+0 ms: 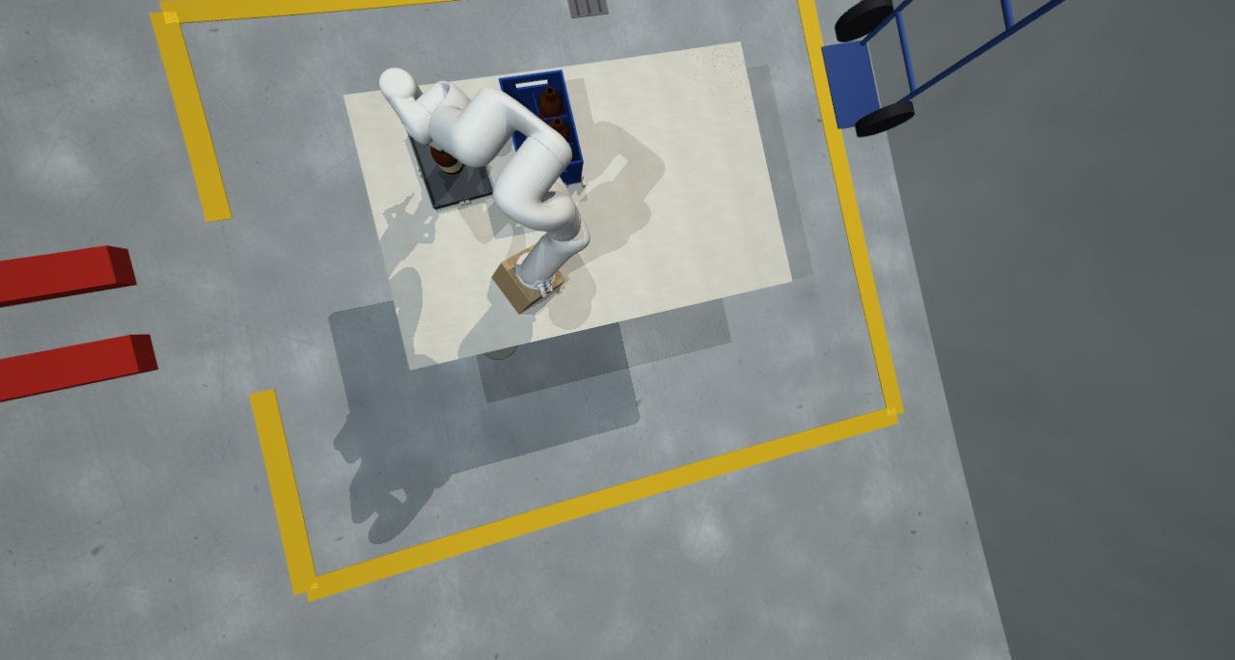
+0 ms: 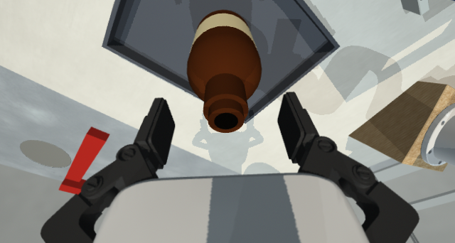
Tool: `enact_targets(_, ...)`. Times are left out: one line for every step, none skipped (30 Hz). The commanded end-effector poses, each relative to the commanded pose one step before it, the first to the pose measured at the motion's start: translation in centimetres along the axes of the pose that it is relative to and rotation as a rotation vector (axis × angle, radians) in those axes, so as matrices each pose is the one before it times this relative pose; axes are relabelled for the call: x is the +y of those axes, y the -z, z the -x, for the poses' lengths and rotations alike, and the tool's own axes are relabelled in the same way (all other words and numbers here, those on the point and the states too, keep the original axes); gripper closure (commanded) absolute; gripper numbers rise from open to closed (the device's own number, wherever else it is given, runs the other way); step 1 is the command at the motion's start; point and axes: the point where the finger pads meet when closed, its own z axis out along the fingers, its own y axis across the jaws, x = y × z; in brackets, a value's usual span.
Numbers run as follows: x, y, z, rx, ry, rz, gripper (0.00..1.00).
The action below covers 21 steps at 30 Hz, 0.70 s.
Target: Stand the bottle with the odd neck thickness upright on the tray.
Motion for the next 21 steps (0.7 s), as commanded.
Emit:
enact_targets(-0.136, 0.136, 0.008, 0.00003, 0.00042, -0.00381, 0.0)
enact_targets(0.0, 0.0, 0.0, 0.0, 0.0, 0.0, 0.0)
enact_targets(0.0, 0.0, 0.0, 0.0, 0.0, 0.0, 0.0)
enact_targets(0.0, 0.0, 0.0, 0.0, 0.0, 0.0, 0.0)
enact_targets(0.0, 0.0, 0.0, 0.0, 0.0, 0.0, 0.0)
enact_targets(0.0, 0.0, 0.0, 0.0, 0.0, 0.0, 0.0)
enact_targets(0.0, 0.0, 0.0, 0.0, 0.0, 0.0, 0.0)
enact_targets(0.0, 0.0, 0.0, 0.0, 0.0, 0.0, 0.0)
enact_targets(0.0, 0.0, 0.0, 0.0, 0.0, 0.0, 0.0)
enact_targets(0.0, 0.0, 0.0, 0.0, 0.0, 0.0, 0.0)
enact_targets(0.0, 0.0, 0.0, 0.0, 0.0, 0.0, 0.0)
enact_targets(0.0, 0.0, 0.0, 0.0, 0.0, 0.0, 0.0)
enact_targets(0.0, 0.003, 0.0, 0.0, 0.0, 0.0, 0.0)
enact_targets(0.0, 0.007, 0.0, 0.0, 0.0, 0.0, 0.0)
enact_targets(0.0, 0.013, 0.0, 0.0, 0.0, 0.0, 0.0)
enact_targets(0.0, 0.021, 0.0, 0.0, 0.0, 0.0, 0.0)
enact_targets(0.0, 0.03, 0.0, 0.0, 0.0, 0.0, 0.0)
enact_targets(0.0, 0.041, 0.0, 0.0, 0.0, 0.0, 0.0)
enact_targets(0.0, 0.052, 0.0, 0.0, 0.0, 0.0, 0.0)
enact_targets(0.0, 0.065, 0.0, 0.0, 0.0, 0.0, 0.0)
enact_targets(0.0, 0.078, 0.0, 0.0, 0.0, 0.0, 0.0)
